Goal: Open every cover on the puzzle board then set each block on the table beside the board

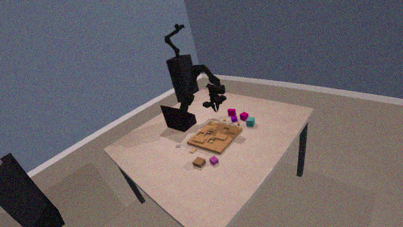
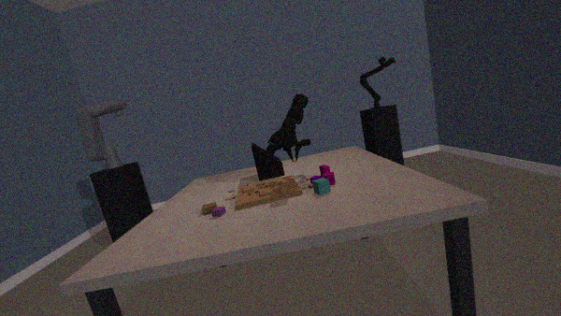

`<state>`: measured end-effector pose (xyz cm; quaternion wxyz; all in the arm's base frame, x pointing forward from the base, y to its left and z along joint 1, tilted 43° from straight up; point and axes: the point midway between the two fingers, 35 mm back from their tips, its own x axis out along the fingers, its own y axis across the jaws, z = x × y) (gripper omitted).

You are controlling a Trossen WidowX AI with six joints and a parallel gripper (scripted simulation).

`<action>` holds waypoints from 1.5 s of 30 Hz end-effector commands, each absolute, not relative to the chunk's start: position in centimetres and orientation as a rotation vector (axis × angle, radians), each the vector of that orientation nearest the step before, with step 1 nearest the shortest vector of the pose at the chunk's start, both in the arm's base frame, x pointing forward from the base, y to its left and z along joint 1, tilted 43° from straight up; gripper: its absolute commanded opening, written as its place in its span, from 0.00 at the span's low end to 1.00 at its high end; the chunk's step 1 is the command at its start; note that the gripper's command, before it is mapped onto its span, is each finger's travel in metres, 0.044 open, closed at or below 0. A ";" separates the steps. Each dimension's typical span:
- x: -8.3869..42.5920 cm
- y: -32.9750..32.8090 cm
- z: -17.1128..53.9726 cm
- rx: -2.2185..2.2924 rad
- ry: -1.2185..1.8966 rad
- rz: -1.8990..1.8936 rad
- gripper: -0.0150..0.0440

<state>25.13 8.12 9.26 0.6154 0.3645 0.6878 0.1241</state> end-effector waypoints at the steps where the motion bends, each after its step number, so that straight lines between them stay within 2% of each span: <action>1: 24.3 9.0 10.1 0.850 1.583 0.291 0.39; 14: 21.3 11.8 12.3 0.866 1.588 0.315 0.39; 45: 22.0 14.8 8.8 0.857 1.589 0.309 0.39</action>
